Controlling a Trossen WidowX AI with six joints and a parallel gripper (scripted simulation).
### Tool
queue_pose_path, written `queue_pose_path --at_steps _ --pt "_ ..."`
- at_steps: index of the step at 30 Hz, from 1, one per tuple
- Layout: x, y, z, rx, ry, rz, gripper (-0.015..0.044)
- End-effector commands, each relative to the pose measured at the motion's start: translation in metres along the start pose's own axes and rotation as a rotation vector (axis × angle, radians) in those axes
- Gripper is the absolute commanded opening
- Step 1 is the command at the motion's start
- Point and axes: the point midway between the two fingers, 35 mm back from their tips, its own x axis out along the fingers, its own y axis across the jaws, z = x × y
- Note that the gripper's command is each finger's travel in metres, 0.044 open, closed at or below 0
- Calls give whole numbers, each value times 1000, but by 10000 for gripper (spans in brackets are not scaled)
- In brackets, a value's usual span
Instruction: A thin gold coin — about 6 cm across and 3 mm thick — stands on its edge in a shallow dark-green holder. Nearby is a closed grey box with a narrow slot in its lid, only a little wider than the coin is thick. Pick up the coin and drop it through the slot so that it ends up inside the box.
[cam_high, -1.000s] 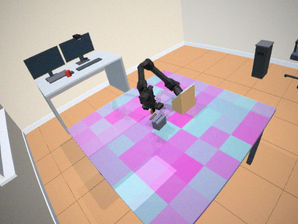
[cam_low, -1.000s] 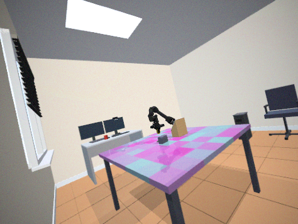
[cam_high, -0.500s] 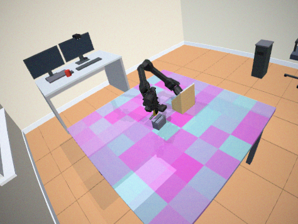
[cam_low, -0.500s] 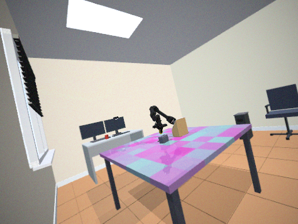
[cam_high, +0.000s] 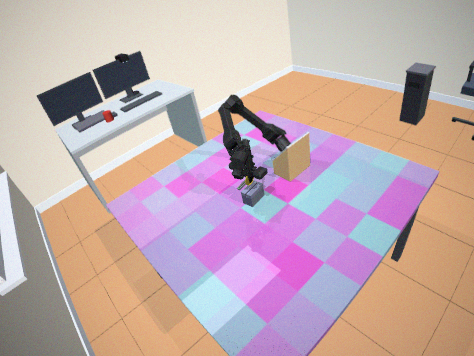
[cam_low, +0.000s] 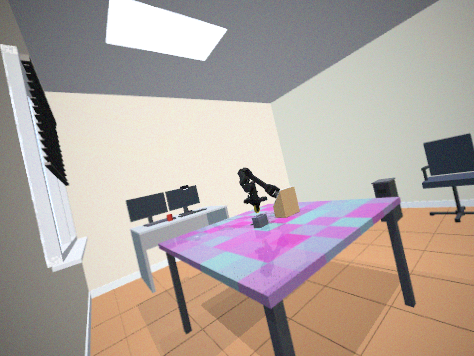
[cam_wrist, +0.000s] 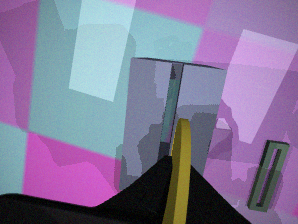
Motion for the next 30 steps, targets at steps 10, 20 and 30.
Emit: queue_pose_path --at_steps 10,20,30 --pt "1 3 2 9 3 -1 0" --pt "1 6 3 11 2 -1 5" --pt "1 5 2 8 1 -4 0"
